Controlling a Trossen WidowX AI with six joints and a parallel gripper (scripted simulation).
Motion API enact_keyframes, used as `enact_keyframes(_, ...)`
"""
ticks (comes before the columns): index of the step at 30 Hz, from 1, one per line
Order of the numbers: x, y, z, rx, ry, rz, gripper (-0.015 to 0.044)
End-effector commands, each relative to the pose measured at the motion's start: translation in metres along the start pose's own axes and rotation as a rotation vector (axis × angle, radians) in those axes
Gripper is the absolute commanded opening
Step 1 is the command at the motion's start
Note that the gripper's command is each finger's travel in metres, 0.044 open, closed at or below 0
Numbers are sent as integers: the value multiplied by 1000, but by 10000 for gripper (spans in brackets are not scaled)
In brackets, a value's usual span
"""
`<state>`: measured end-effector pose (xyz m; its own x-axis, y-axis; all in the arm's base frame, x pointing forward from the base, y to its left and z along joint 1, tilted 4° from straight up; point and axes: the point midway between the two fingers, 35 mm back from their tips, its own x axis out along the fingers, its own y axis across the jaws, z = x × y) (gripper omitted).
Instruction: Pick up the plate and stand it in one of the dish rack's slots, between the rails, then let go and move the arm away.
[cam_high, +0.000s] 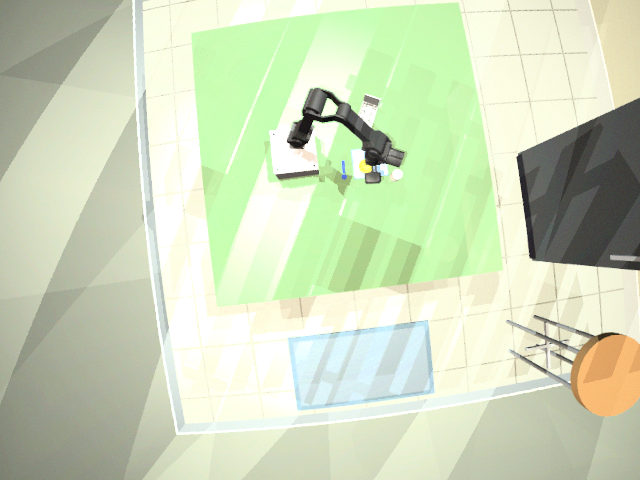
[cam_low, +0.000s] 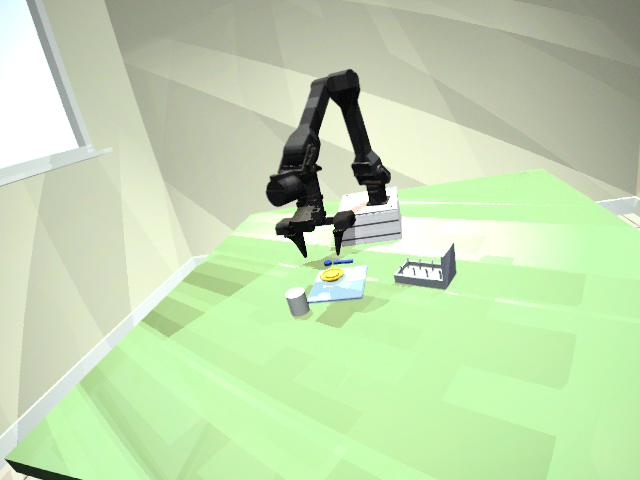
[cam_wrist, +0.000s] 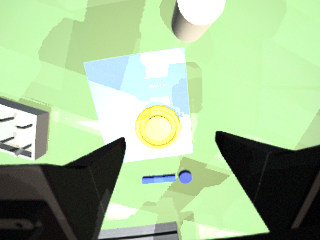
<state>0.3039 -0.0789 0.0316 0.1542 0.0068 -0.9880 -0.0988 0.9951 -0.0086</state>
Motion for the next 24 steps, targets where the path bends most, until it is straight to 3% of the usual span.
enact_keyframes(1,8,13,-7,-83,64,14,400)
enact_keyframes(24,37,13,-8,-87,68,15,400)
